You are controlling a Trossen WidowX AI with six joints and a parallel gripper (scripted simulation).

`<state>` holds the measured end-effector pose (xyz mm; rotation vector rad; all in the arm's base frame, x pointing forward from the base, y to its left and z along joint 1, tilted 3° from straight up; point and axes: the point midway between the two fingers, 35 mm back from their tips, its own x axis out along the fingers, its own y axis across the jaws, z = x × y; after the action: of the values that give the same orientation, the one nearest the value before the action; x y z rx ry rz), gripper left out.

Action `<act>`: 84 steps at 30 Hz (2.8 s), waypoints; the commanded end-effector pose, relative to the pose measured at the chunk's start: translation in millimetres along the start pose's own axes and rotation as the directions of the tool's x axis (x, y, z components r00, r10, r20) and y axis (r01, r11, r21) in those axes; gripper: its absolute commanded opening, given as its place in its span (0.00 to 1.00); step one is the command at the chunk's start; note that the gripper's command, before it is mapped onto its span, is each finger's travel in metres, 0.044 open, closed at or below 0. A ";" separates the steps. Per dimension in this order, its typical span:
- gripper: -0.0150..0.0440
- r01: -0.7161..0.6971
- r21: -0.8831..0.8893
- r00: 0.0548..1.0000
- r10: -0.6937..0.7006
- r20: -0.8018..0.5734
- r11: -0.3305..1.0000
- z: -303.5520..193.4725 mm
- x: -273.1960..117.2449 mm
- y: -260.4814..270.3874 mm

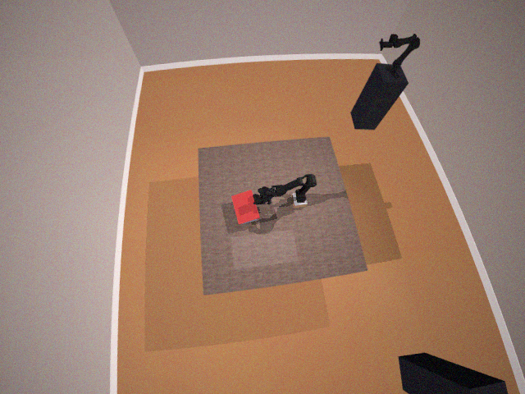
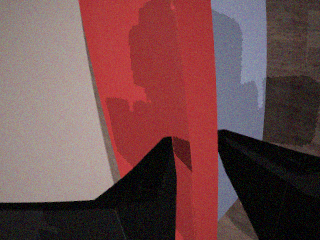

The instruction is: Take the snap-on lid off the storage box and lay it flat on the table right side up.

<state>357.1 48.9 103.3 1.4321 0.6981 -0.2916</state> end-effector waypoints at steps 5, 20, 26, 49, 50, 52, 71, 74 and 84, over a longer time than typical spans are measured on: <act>0.25 -0.023 0.000 1.000 0.023 0.003 1.000 0.4 -8.7 17.1; 0.25 -0.024 0.000 1.000 0.024 0.003 1.000 0.3 -17.0 36.2; 0.25 -0.024 0.000 1.000 0.024 0.003 1.000 0.3 -19.4 44.7; 0.25 -0.024 -0.001 1.000 0.024 0.003 1.000 0.3 -37.7 68.6; 0.25 -0.024 -0.001 1.000 0.024 0.003 1.000 0.3 -38.6 69.6; 0.25 -0.024 -0.001 1.000 0.024 0.003 1.000 0.3 -40.3 71.6; 0.25 -0.024 -0.001 1.000 0.024 0.003 1.000 0.2 -56.7 90.2; 0.25 -0.024 -0.001 1.000 0.024 0.003 1.000 0.2 -59.3 93.1; 0.25 -0.024 -0.001 1.000 0.024 0.003 1.000 0.2 -67.7 102.7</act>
<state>363.9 48.5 212.7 1.4343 0.6973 -0.2965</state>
